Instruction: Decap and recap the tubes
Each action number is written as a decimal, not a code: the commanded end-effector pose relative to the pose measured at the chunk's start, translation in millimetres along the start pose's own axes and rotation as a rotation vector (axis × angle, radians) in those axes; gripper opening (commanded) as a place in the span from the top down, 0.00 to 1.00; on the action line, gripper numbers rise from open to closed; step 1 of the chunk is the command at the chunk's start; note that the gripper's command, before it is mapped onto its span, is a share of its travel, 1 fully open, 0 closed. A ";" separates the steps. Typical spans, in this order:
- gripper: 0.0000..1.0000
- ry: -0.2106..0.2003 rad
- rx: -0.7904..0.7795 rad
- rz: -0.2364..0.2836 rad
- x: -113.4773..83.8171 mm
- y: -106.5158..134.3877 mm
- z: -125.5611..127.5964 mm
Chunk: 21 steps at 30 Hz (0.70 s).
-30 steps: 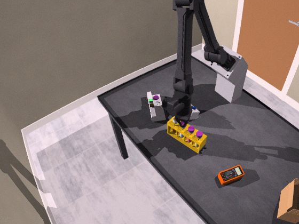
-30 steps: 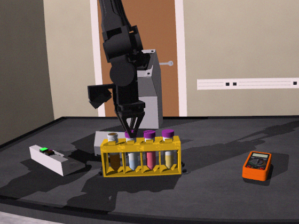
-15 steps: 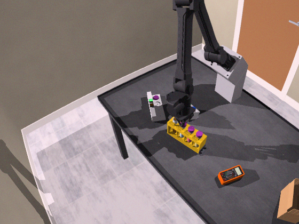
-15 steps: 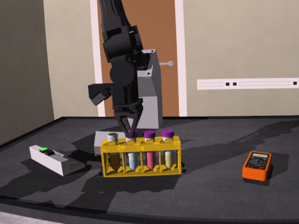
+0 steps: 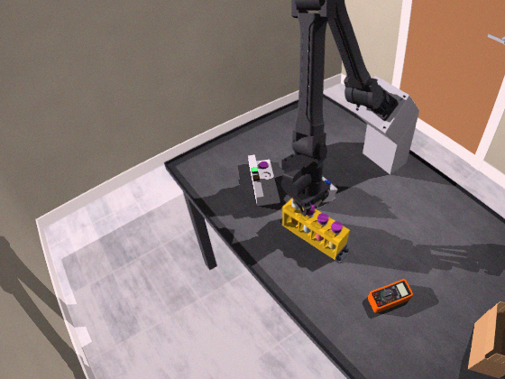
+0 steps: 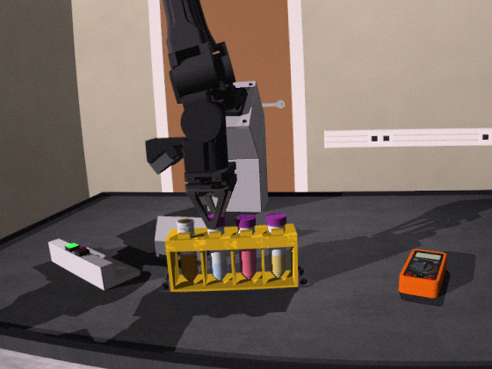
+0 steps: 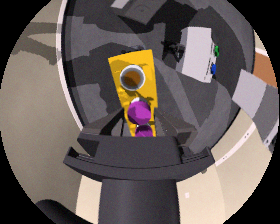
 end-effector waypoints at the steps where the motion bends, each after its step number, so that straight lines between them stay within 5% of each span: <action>1: 0.51 -0.024 -0.032 0.009 -2.5 5.3 11.8; 21: 0.51 -0.036 -0.752 0.003 -12.1 5.9 14.2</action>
Point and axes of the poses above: the point where the finger pads meet when closed, its own x axis out along the fingers, its own z axis across the jaws, y = z × x, the point moved 2 cm from there along -x, back along the fingers, and after that the axes turned 6 degrees about -x, right-handed, at the moved point
